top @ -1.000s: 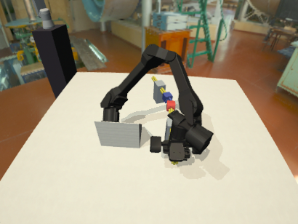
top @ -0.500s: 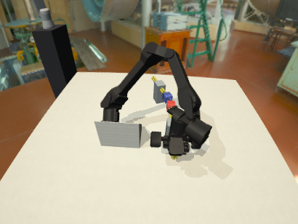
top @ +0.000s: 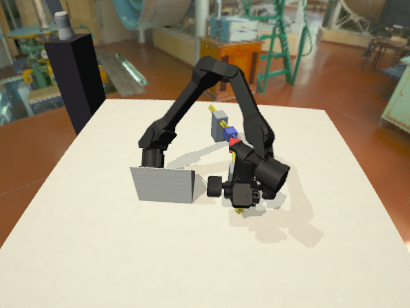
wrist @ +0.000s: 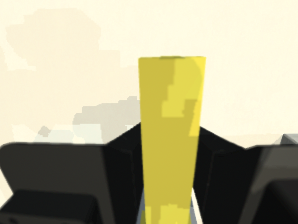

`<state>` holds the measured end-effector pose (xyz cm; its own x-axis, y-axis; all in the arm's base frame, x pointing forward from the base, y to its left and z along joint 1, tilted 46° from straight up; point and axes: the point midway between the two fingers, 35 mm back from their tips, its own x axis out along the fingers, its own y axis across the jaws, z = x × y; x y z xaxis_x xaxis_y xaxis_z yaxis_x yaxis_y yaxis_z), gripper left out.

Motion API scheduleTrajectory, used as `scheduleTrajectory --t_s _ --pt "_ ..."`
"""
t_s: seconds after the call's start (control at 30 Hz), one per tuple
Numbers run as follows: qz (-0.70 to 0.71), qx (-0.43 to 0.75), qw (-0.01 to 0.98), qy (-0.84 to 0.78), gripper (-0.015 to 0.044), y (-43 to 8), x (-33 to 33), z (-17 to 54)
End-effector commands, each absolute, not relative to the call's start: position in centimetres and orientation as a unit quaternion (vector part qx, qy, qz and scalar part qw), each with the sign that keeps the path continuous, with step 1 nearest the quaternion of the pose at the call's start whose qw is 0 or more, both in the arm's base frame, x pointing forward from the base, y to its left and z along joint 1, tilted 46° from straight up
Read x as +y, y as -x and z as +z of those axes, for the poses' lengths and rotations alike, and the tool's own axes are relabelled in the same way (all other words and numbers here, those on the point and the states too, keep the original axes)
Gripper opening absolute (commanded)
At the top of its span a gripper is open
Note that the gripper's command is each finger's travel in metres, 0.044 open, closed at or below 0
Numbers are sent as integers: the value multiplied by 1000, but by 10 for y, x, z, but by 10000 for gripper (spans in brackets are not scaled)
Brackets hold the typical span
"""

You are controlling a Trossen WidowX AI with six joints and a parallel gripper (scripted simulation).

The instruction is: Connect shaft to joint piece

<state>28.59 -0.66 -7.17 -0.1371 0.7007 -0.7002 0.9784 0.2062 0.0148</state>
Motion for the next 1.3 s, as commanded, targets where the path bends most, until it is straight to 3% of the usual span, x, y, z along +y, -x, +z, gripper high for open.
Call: scheduleTrajectory --t_s 0.0,0.2,0.3,0.47,0.93,1.27 --pt "-232 718 298 -585 0 -286 -7 -72" --pt "-232 718 298 -585 0 -286 -7 -72" --pt "-232 718 298 -585 67 -286 -7 -72" --pt "-232 718 298 -585 67 -286 -7 -72" --pt "-232 718 298 -585 434 -286 -7 -72" --pt "-232 718 298 -585 440 -286 -7 -72"
